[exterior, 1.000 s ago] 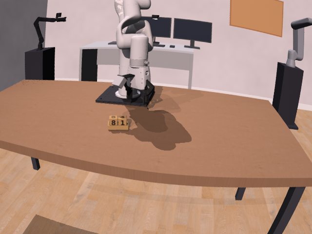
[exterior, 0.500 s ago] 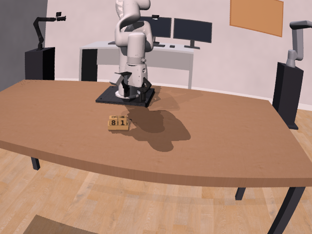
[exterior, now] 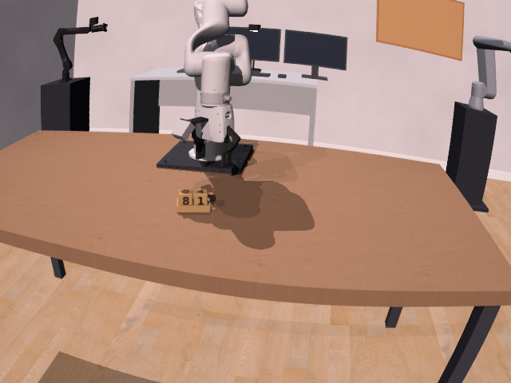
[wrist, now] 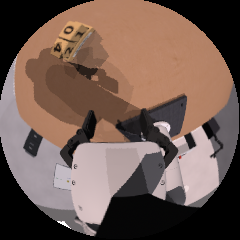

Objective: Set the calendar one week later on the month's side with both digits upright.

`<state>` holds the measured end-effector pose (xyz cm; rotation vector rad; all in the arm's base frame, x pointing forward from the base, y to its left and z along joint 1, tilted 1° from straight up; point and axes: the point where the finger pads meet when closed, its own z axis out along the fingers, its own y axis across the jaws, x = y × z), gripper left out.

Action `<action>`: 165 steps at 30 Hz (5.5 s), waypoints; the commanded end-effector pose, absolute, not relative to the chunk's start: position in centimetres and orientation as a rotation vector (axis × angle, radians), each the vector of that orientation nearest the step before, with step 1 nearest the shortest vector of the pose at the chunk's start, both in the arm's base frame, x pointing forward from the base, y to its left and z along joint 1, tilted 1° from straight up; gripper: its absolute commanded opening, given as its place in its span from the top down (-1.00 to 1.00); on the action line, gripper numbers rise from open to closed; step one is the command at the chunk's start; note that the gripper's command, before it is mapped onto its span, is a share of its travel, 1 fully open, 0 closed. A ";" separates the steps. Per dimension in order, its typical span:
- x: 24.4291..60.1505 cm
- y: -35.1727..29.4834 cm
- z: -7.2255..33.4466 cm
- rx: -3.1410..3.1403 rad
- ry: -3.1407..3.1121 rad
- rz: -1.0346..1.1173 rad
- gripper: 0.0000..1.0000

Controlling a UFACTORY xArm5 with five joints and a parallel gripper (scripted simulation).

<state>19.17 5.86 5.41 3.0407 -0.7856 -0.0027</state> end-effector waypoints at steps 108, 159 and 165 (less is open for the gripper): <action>19.4 5.6 3.2 3.043 -0.785 0.002 -1.00; 26.5 7.8 5.6 3.043 -0.785 0.002 -1.00; 28.2 8.3 5.6 3.043 -0.785 0.002 -1.00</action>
